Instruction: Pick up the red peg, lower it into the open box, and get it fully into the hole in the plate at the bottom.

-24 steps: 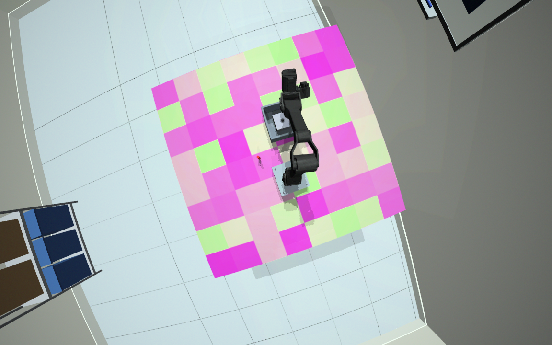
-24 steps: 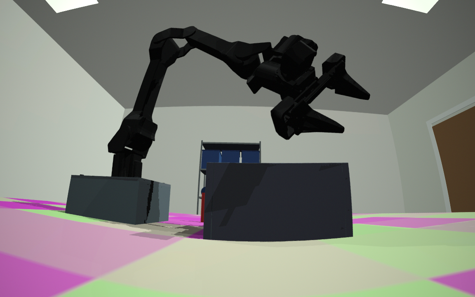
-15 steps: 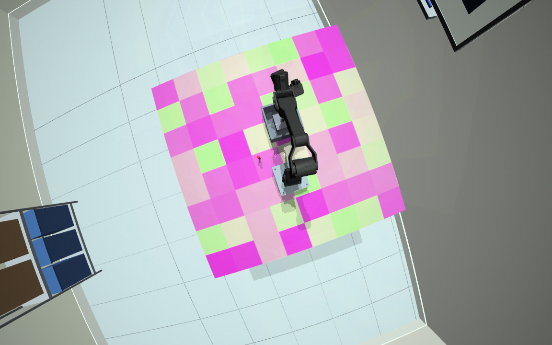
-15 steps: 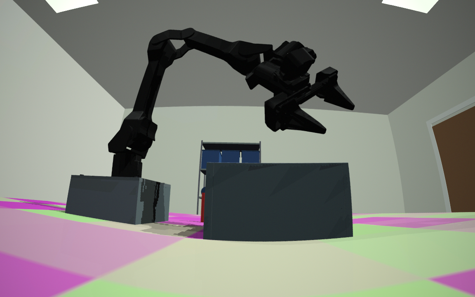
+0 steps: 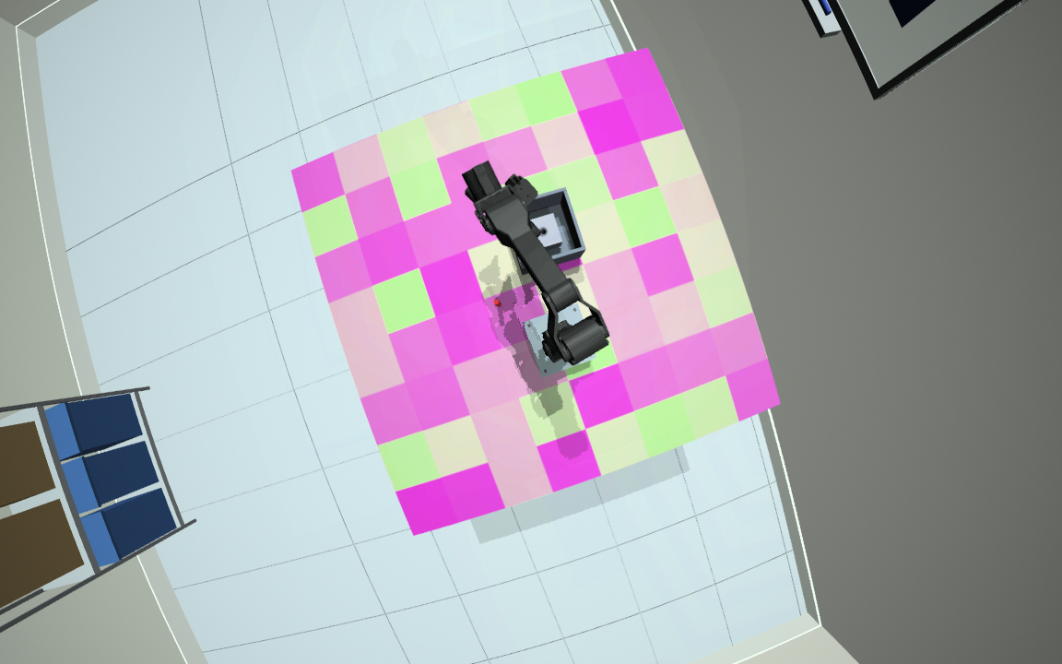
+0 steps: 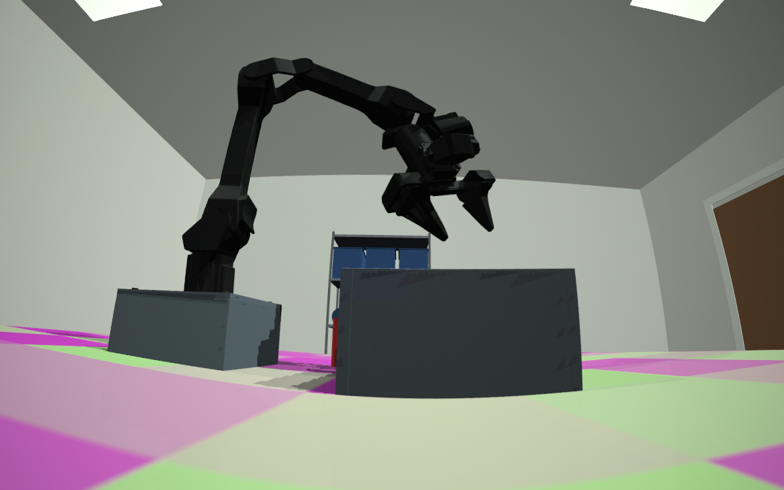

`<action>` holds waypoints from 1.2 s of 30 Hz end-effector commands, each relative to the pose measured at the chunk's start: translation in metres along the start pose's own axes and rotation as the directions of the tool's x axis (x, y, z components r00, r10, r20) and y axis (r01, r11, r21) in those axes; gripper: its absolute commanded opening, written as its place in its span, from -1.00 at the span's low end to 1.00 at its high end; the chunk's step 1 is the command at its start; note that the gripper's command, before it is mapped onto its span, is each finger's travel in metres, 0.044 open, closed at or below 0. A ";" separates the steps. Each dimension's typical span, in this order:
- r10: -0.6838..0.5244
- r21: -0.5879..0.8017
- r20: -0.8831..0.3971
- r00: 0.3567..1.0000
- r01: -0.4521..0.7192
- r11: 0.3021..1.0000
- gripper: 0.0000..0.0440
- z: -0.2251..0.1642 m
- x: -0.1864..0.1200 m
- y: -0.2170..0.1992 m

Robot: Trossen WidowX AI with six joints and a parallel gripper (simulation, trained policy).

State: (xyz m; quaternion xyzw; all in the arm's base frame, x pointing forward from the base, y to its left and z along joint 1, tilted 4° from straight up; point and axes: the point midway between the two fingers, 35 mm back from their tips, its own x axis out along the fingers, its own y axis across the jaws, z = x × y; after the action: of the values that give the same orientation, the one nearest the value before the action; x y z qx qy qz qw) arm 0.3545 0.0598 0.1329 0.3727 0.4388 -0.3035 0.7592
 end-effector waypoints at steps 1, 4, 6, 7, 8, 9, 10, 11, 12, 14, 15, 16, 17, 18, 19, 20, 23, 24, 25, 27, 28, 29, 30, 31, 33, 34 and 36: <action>-0.029 -0.033 -0.047 0.998 0.028 0.999 1.00 -0.020 -0.013 -0.006; -0.088 -0.079 -0.101 0.991 0.080 0.994 1.00 -0.045 -0.023 -0.018; -0.129 -0.108 -0.132 0.983 0.115 0.987 1.00 -0.060 -0.029 -0.027; -0.150 -0.123 -0.146 0.978 0.132 0.984 1.00 -0.067 -0.032 -0.032; -0.171 -0.137 -0.158 0.973 0.150 0.979 1.00 -0.074 -0.035 -0.037; -0.192 -0.151 -0.169 0.967 0.167 0.974 1.00 -0.080 -0.038 -0.042; -0.213 -0.165 -0.180 0.960 0.184 0.969 1.00 -0.087 -0.041 -0.046; -0.234 -0.178 -0.189 0.954 0.201 0.963 1.00 -0.093 -0.044 -0.051; -0.254 -0.192 -0.196 0.947 0.217 0.957 1.00 -0.098 -0.046 -0.056; -0.294 -0.219 -0.208 0.933 0.249 0.944 1.00 -0.108 -0.051 -0.066; -0.313 -0.232 -0.212 0.926 0.264 0.936 1.00 -0.113 -0.052 -0.070; -0.331 -0.244 -0.216 0.919 0.278 0.929 1.00 -0.117 -0.054 -0.074; -0.348 -0.257 -0.218 0.912 0.291 0.922 1.00 -0.121 -0.056 -0.078; -0.365 -0.269 -0.220 0.905 0.303 0.914 1.00 -0.125 -0.057 -0.082; -0.380 -0.281 -0.221 0.898 0.315 0.907 1.00 -0.128 -0.058 -0.086; -0.395 -0.292 -0.221 0.892 0.326 0.899 1.00 -0.131 -0.059 -0.090; -0.434 -0.324 -0.219 0.874 0.354 0.877 1.00 -0.139 -0.060 -0.099; -0.445 -0.334 -0.217 0.869 0.362 0.870 1.00 -0.141 -0.059 -0.102; -0.456 -0.344 -0.216 0.863 0.370 0.863 1.00 -0.143 -0.059 -0.105; -0.476 -0.361 -0.213 0.853 0.383 0.850 1.00 -0.147 -0.057 -0.110; -0.485 -0.369 -0.212 0.849 0.390 0.844 1.00 -0.149 -0.055 -0.112; -0.493 -0.377 -0.210 0.844 0.396 0.838 1.00 -0.151 -0.054 -0.115; -0.501 -0.383 -0.209 0.840 0.401 0.832 1.00 -0.153 -0.052 -0.117; -0.508 -0.389 -0.208 0.836 0.406 0.827 1.00 -0.155 -0.050 -0.119; -0.520 -0.399 -0.206 0.829 0.414 0.818 1.00 -0.158 -0.045 -0.123; -0.525 -0.404 -0.205 0.826 0.417 0.814 1.00 -0.160 -0.042 -0.125; -0.532 -0.411 -0.204 0.822 0.421 0.809 1.00 -0.163 -0.037 -0.128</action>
State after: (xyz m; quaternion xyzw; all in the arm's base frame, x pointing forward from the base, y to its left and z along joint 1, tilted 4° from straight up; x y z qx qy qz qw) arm 0.1691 0.1324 0.0806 0.1596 0.6739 -0.3376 0.6375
